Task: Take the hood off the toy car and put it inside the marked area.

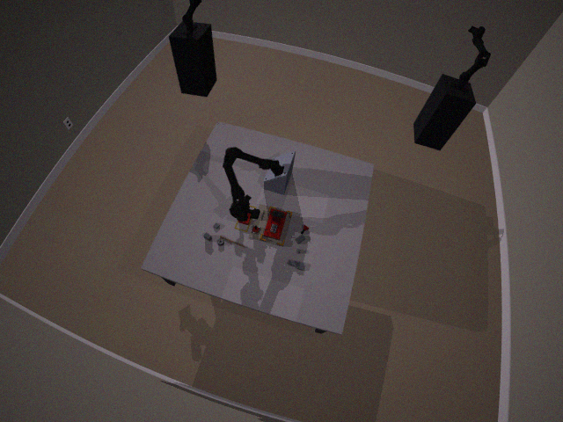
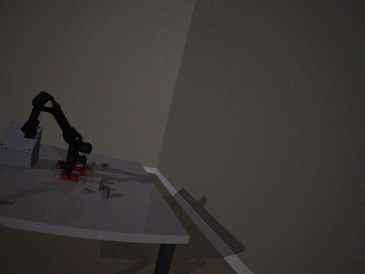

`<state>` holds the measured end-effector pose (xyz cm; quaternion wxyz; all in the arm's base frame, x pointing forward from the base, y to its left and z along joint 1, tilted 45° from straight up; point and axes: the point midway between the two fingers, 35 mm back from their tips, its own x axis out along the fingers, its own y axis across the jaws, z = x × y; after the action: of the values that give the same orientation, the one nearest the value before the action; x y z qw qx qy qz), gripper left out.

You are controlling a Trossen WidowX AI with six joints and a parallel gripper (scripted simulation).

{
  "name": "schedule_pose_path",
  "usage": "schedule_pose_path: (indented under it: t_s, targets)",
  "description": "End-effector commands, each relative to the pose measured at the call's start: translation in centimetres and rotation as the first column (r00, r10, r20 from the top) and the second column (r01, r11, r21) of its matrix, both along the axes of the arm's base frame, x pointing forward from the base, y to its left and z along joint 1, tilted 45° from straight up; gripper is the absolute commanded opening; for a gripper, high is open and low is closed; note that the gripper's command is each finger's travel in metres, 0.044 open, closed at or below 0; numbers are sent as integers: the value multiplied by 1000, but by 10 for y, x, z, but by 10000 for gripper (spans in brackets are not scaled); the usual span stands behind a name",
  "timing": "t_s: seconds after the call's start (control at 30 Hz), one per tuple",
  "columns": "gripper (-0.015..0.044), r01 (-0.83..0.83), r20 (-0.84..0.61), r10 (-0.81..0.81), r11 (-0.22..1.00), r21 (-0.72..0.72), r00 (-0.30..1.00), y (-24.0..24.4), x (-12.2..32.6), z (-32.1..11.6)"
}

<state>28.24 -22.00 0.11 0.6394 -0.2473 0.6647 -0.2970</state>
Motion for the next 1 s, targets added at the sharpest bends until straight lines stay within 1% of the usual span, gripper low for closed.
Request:
schedule_pose_path:
  t_s: [0.0,0.27,0.4,0.53,0.97]
  targets:
    - [236,0,1,0,1000,0,1000,0,0,0]
    - [440,0,1,0,1000,0,1000,0,0,0]
    - [440,0,2,0,1000,4,1000,17,4,17]
    - [440,-3,4,3,1000,3,1000,49,5,48]
    - [440,-3,4,3,1000,3,1000,51,4,50]
